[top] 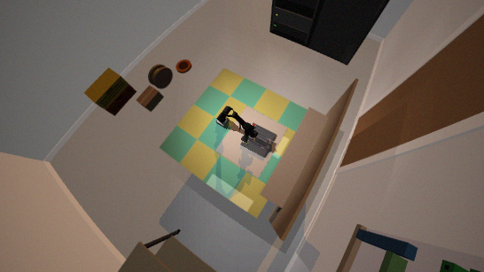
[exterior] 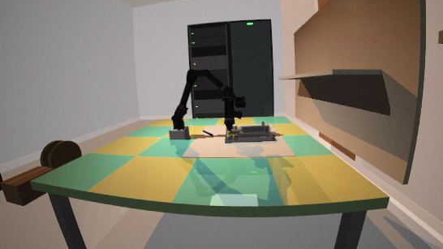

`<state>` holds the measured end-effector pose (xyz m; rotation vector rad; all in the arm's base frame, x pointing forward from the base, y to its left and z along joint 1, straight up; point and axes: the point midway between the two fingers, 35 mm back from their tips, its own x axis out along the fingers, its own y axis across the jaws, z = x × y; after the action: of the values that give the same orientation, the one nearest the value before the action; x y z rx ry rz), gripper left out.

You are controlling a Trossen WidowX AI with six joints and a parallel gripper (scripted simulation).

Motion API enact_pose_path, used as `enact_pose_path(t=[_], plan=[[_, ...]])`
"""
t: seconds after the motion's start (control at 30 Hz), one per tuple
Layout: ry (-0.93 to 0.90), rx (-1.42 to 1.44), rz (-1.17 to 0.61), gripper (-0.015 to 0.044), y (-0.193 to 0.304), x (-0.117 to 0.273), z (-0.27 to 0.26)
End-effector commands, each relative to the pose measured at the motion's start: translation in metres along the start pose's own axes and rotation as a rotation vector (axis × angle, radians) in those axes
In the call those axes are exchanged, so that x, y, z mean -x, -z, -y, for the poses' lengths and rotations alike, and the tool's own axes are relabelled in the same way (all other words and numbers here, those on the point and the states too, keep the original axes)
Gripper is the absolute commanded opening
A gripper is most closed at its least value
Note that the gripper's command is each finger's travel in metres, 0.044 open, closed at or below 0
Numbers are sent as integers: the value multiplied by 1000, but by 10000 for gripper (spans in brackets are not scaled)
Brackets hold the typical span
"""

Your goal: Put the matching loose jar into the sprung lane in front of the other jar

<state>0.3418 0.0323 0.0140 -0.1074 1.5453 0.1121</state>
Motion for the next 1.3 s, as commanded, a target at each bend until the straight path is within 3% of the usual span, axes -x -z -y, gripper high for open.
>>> enact_pose_path(t=[0.0, 1.2, 1.27], plan=[[2, -2, 10, 0, -1, 0, 0], [2, -2, 10, 0, 6, 0, 0], [2, -2, 10, 53, 5, 0, 0]])
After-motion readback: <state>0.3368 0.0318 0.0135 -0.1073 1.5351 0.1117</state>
